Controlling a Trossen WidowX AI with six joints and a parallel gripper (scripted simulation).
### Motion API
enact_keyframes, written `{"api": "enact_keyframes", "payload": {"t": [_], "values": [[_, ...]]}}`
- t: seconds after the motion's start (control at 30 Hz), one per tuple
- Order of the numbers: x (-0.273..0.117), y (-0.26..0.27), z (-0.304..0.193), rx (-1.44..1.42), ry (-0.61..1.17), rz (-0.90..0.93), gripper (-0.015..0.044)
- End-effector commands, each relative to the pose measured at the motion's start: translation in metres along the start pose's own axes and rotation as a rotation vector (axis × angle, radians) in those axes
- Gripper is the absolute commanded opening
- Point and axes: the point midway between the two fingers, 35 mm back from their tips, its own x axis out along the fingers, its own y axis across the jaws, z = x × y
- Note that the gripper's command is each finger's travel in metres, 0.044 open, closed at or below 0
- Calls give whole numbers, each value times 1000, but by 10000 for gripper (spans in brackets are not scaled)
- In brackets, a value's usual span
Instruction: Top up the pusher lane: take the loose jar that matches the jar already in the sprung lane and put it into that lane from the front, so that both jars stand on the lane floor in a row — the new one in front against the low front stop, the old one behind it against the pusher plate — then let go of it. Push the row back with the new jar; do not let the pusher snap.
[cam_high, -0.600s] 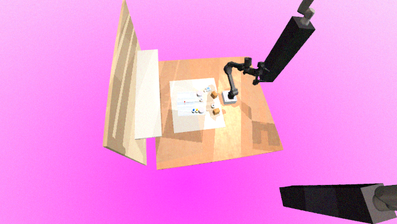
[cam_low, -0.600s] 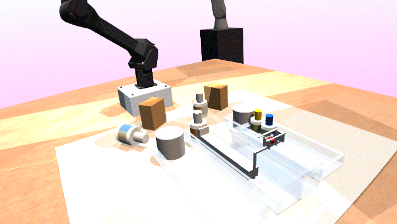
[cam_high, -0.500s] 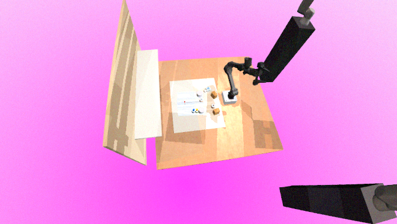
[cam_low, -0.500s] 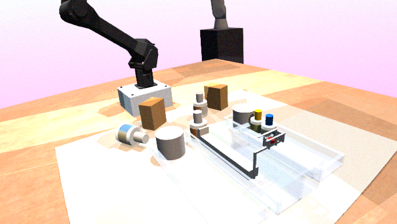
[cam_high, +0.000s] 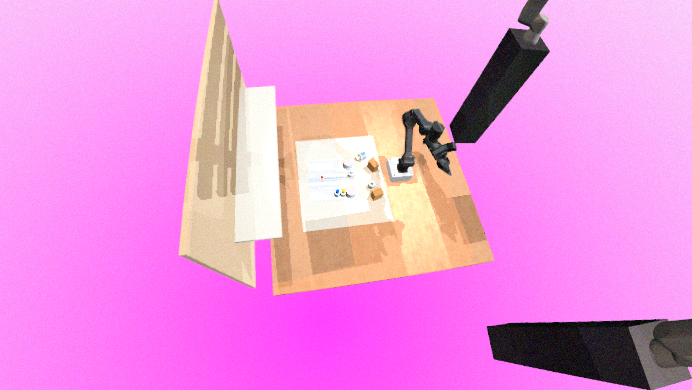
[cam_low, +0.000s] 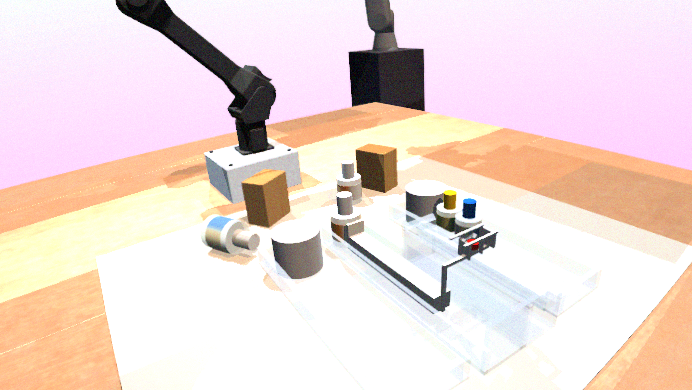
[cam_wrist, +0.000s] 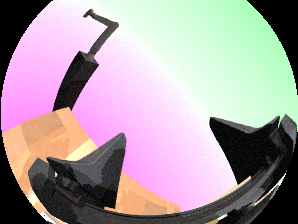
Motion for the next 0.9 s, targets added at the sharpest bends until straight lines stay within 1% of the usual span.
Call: {"api": "enact_keyframes", "payload": {"t": [0.0, 0.2, 0.37, 0.43, 0.57, 0.73, 0.87], "values": [[17, 18, -75, 420, 270, 17, 440], [12, 32, -143, 733, 516, -56, 440], [-6, 48, -204, 1056, 739, -188, 440], [-17, 57, -231, 1249, 839, -284, 440], [-38, 72, -267, 1528, 976, -461, 440], [-68, 91, -303, 1833, 1112, -723, 440], [-95, 108, -326, 2054, 1199, -977, 440]]}}
